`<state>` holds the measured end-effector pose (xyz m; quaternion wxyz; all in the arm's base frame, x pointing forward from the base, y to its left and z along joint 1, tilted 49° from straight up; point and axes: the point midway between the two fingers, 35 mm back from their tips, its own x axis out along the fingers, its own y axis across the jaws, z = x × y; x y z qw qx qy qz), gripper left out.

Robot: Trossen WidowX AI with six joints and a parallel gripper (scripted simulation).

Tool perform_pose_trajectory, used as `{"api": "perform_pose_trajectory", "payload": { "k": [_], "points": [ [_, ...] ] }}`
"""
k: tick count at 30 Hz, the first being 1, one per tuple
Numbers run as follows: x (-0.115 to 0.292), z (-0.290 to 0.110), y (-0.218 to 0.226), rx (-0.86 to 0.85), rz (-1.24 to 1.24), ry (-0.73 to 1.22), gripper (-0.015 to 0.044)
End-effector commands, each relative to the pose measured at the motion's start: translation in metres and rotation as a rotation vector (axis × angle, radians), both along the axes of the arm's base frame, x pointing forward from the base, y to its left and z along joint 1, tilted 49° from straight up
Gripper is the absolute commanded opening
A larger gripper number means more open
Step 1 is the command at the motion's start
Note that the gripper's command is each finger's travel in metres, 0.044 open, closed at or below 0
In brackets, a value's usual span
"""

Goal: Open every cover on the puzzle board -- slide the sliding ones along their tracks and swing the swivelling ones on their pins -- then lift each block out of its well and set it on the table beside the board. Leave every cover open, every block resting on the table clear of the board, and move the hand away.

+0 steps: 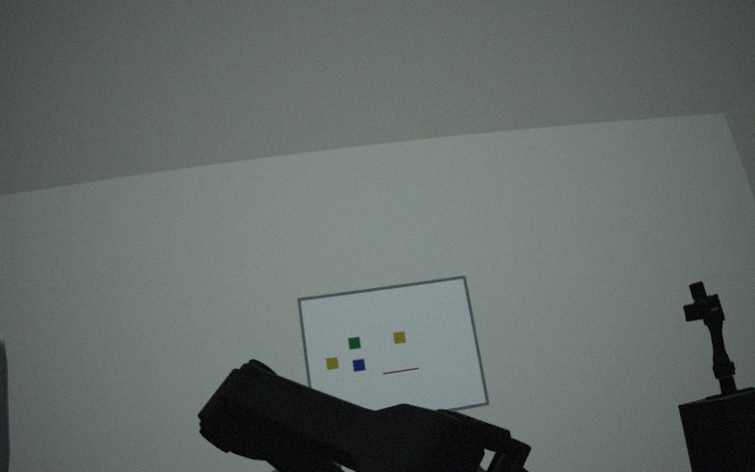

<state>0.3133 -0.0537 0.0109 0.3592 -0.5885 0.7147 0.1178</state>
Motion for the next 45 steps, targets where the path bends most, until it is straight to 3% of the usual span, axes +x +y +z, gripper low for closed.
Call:
{"api": "perform_pose_trajectory", "payload": {
  "k": [1,45],
  "points": [
    [0.0142,-0.0062,0.0067,0.036,0.291,0.339,0.0],
    [0.0144,-0.0148,-0.0023,0.037,0.292,0.339,0.0]
  ]
}}
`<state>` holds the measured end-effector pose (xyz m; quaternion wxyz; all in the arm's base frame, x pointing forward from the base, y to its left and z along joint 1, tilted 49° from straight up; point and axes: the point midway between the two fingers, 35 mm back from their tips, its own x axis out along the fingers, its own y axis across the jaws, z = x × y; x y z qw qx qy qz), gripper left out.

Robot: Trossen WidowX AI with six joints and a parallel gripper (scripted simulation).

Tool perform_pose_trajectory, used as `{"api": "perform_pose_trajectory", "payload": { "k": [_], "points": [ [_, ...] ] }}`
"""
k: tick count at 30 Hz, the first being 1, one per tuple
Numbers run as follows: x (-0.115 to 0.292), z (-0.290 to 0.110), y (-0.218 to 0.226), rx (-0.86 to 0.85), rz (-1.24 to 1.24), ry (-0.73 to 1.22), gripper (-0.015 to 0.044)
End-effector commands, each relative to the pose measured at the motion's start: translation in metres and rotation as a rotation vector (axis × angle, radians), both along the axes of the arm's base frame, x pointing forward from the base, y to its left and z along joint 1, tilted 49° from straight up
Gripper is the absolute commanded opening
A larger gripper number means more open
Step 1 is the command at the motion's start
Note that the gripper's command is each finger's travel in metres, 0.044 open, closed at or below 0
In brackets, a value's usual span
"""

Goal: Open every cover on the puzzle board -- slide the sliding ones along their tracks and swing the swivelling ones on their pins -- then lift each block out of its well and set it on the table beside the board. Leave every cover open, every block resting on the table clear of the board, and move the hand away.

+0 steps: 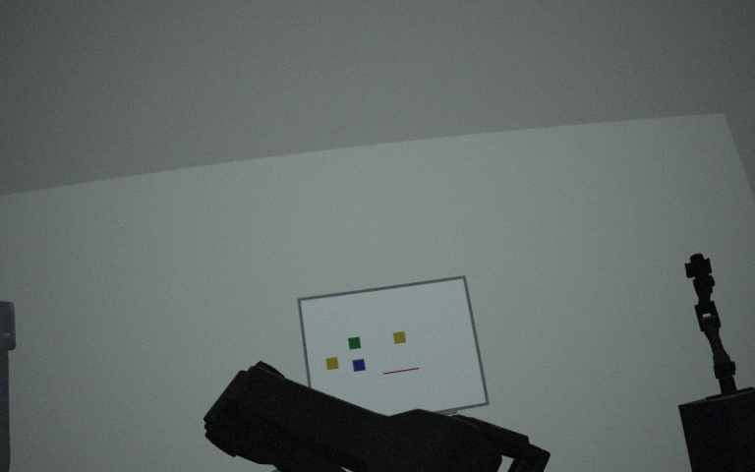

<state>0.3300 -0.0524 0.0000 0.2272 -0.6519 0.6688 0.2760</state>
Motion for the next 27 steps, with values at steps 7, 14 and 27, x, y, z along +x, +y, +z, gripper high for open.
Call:
{"api": "perform_pose_trajectory", "payload": {
  "k": [7,14,27],
  "points": [
    [-0.002,-0.009,-0.009,-0.001,0.0,0.009,0.0],
    [-0.003,-0.013,-0.014,-0.001,0.0,0.009,0.0],
    [-0.004,-0.022,-0.023,-0.002,0.0,0.009,0.0]
  ]
}}
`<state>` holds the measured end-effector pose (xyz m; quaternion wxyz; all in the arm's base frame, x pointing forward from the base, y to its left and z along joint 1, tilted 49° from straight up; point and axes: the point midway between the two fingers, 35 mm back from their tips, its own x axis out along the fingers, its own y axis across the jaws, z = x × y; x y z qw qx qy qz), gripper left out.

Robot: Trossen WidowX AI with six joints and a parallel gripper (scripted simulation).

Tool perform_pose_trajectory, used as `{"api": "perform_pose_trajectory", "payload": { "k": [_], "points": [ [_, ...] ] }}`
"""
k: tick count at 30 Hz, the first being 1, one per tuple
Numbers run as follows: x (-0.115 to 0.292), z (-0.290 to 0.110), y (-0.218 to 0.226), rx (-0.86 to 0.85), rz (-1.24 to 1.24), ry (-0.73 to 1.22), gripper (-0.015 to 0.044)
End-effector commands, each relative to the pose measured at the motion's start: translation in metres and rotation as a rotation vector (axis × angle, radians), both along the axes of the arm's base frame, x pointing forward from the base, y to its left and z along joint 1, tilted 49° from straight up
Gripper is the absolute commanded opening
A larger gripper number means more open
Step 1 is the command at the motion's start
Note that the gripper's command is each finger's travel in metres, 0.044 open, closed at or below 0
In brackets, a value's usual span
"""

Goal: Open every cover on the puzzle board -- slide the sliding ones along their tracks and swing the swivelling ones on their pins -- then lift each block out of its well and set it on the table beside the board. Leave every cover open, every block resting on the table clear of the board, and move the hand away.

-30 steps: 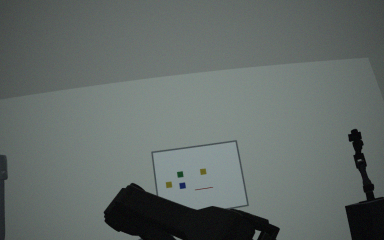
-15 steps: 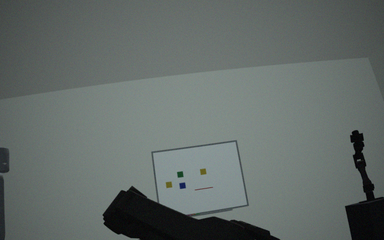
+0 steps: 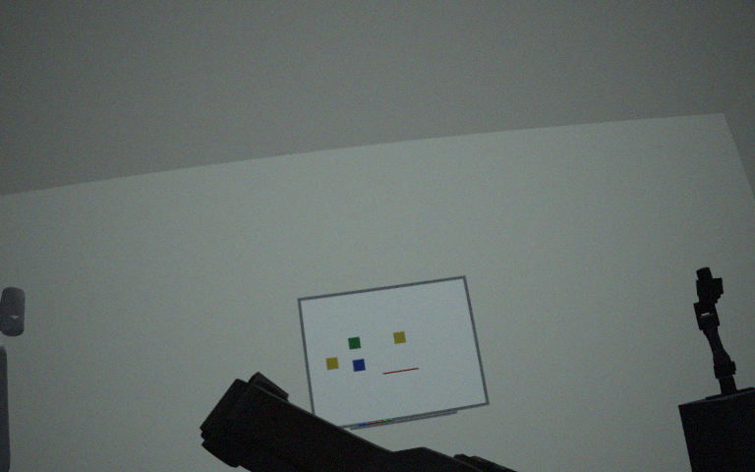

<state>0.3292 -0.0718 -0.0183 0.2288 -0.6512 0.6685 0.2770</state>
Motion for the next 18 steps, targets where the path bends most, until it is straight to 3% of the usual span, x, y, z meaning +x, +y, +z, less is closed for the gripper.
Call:
{"api": "perform_pose_trajectory", "payload": {
  "k": [1,18],
  "points": [
    [-0.003,-0.004,-0.005,-0.006,0.001,0.009,0.0],
    [-0.005,-0.014,-0.017,-0.008,0.001,0.01,0.0]
  ]
}}
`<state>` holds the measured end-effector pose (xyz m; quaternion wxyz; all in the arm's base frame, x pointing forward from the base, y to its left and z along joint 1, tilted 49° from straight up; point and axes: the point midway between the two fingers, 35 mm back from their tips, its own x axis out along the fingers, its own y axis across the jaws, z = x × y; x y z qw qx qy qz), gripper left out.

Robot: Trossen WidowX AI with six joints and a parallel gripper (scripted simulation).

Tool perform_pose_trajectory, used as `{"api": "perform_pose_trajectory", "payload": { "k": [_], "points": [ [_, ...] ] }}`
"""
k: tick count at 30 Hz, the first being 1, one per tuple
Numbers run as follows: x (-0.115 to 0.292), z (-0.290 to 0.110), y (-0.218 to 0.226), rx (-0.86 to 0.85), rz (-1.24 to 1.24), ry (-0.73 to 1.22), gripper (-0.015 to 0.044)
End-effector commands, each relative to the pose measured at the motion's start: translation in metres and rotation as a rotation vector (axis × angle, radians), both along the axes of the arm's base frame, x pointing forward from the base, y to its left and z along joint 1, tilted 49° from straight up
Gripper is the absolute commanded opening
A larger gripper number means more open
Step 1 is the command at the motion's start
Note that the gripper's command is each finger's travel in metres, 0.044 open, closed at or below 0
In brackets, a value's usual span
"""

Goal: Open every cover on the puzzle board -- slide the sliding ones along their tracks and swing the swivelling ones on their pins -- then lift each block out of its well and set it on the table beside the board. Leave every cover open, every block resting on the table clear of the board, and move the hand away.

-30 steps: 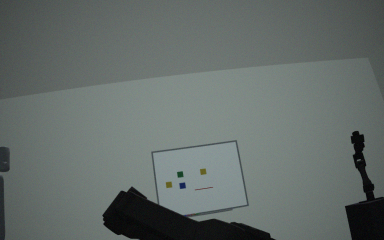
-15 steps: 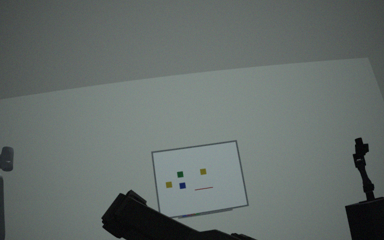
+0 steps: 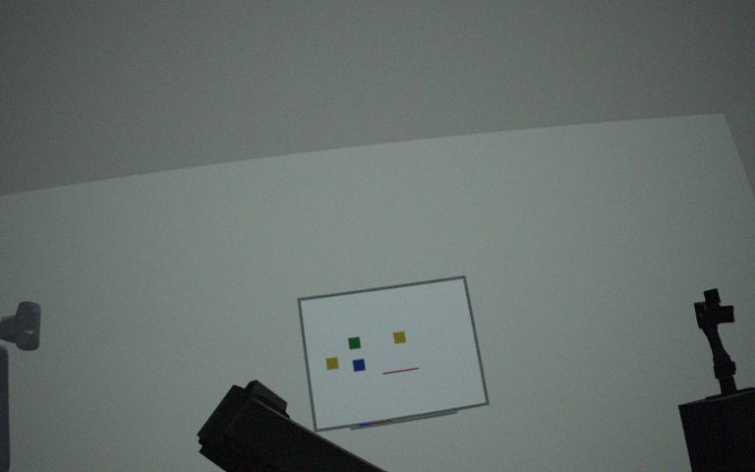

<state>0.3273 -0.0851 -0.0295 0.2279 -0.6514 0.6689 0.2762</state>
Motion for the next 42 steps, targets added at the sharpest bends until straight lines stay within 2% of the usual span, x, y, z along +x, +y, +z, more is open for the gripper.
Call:
{"api": "perform_pose_trajectory", "payload": {
  "k": [1,42],
  "points": [
    [-0.003,-0.004,-0.005,-0.006,0.001,0.01,0.0],
    [-0.045,0.004,-0.011,-0.006,0.001,0.012,0.0]
  ]
}}
